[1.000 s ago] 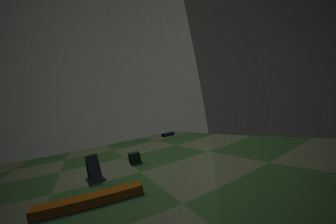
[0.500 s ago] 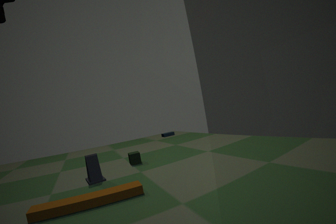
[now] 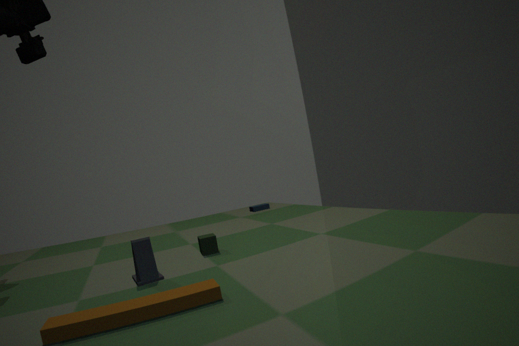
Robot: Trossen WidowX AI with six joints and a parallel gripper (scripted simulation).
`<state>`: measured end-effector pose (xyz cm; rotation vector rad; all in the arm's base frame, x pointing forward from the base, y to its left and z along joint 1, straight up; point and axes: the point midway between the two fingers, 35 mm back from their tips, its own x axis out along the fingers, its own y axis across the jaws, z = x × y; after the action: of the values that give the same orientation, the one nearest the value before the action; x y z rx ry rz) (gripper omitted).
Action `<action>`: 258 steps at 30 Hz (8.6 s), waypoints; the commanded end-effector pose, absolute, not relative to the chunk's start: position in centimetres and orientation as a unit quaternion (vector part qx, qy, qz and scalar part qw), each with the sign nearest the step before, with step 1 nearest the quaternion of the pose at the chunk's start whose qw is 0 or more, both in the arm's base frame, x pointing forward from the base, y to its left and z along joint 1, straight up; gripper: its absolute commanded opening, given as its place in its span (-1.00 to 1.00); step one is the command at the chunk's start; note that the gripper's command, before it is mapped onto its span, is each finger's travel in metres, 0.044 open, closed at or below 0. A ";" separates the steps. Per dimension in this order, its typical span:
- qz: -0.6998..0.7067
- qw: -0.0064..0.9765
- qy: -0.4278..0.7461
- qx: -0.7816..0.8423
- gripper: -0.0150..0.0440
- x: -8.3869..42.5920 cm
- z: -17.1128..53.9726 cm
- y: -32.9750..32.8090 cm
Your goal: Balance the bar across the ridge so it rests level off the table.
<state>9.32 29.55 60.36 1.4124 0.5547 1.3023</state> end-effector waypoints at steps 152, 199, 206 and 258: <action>-0.019 0.714 0.700 0.013 0.58 25.7 4.6 -11.2; -0.020 0.714 0.700 0.013 -0.49 26.2 10.6 -11.4; -0.020 0.714 0.700 0.013 -0.49 26.1 12.4 -11.3; -0.378 0.601 0.588 0.388 -0.49 28.7 16.6 1.4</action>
<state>28.35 0.51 16.26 0.8439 1.3898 -0.8336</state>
